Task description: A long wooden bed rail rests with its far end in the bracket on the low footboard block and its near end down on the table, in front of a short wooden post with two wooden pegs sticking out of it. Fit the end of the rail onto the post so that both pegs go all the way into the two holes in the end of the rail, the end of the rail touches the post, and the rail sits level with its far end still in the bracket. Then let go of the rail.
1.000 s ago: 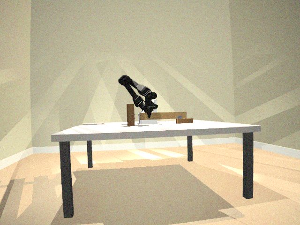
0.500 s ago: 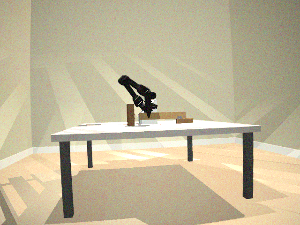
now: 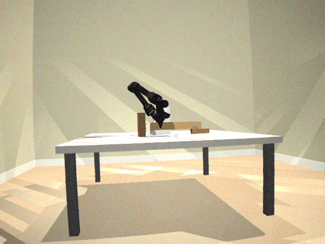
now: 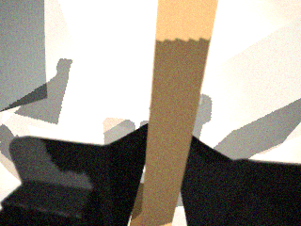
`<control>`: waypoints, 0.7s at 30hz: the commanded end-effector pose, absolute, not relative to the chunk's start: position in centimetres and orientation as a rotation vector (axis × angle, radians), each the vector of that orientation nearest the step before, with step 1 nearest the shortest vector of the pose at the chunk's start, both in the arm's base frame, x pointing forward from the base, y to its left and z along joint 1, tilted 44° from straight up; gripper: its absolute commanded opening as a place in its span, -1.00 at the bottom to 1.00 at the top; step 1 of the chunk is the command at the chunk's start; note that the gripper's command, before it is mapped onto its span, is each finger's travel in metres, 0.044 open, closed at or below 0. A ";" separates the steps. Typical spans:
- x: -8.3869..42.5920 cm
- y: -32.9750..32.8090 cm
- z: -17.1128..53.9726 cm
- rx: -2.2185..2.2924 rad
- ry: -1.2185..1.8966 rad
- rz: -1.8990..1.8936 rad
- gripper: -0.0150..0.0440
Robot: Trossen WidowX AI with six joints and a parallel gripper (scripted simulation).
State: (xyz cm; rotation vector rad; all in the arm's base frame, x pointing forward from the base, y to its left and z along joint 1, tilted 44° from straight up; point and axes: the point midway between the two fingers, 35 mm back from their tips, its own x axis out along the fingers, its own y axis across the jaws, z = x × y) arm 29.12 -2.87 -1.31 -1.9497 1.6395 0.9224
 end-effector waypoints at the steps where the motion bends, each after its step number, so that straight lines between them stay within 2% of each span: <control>1: 29.3 -2.9 -1.0 -1.956 1.632 0.916 -0.49; 21: 29.4 -3.3 -0.4 -1.956 1.632 0.916 -0.49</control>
